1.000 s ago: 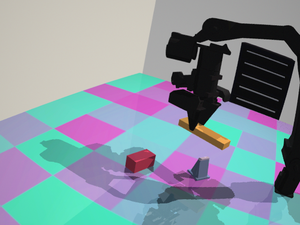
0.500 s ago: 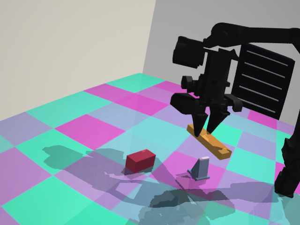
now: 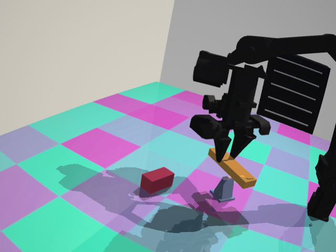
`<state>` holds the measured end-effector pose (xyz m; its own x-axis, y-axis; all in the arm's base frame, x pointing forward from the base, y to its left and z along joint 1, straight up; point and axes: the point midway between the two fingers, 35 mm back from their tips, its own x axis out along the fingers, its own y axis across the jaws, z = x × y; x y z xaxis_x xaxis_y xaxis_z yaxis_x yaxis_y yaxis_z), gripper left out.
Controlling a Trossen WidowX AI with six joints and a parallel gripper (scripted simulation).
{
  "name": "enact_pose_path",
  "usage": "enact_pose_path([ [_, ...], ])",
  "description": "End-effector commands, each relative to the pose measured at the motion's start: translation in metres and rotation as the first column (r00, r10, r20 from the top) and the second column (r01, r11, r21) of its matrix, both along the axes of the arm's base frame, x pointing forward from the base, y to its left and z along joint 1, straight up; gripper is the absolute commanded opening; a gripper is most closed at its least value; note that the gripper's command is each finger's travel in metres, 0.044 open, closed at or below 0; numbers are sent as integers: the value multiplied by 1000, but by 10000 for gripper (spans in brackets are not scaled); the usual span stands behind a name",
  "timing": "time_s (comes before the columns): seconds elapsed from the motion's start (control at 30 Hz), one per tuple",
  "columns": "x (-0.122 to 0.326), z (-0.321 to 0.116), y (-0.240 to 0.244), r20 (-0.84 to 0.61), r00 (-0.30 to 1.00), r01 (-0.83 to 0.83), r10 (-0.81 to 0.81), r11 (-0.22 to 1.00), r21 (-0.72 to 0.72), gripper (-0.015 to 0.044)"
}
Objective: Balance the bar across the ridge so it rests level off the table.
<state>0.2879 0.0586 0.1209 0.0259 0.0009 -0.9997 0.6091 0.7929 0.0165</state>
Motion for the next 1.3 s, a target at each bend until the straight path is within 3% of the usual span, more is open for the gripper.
enact_pose_path([
  [0.0, 0, -5, 0, 6, 1000, 4, -4, 1000, 6, 0],
  [1.27, -1, -15, -2, 6, 1000, 5, -5, 1000, 6, 0],
])
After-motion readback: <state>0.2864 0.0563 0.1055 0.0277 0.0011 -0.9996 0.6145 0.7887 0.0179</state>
